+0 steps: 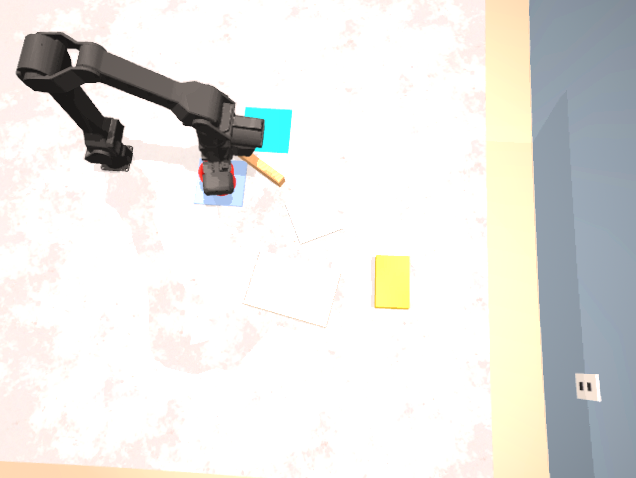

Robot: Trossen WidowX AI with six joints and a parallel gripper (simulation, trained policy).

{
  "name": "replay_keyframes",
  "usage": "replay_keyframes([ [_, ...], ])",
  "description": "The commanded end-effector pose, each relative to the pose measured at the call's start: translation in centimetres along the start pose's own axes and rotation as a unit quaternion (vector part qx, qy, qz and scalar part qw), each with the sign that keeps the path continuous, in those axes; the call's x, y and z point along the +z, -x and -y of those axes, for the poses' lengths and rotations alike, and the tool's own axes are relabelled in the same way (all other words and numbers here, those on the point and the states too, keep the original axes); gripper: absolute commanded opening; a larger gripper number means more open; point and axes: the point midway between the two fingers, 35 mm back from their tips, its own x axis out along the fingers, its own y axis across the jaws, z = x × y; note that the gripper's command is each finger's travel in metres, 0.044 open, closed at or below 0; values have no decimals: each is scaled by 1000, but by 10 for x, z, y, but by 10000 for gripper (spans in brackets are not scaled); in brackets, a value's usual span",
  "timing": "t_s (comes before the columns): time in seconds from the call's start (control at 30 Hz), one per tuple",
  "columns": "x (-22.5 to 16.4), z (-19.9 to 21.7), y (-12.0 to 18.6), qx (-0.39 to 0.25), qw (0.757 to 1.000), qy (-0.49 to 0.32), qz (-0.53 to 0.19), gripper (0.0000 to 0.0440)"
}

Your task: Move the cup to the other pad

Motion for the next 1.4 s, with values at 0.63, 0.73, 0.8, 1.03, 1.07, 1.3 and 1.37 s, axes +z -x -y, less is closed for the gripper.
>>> replay_keyframes([
  [0.63, 37, -11, 50, -7, 996, 65, 67, 1],
  [0.73, 44, -16, 56, -8, 994, 72, 76, 0],
  [0.8, 49, -21, 59, -9, 994, 77, 83, 0],
  [1.03, 66, -40, 66, -10, 990, 94, 107, 0],
  [1.07, 69, -44, 67, -10, 989, 96, 110, 0],
  [1.3, 84, -67, 67, -9, 985, 113, 130, 0],
  [1.37, 88, -75, 66, -9, 984, 118, 134, 0],
])
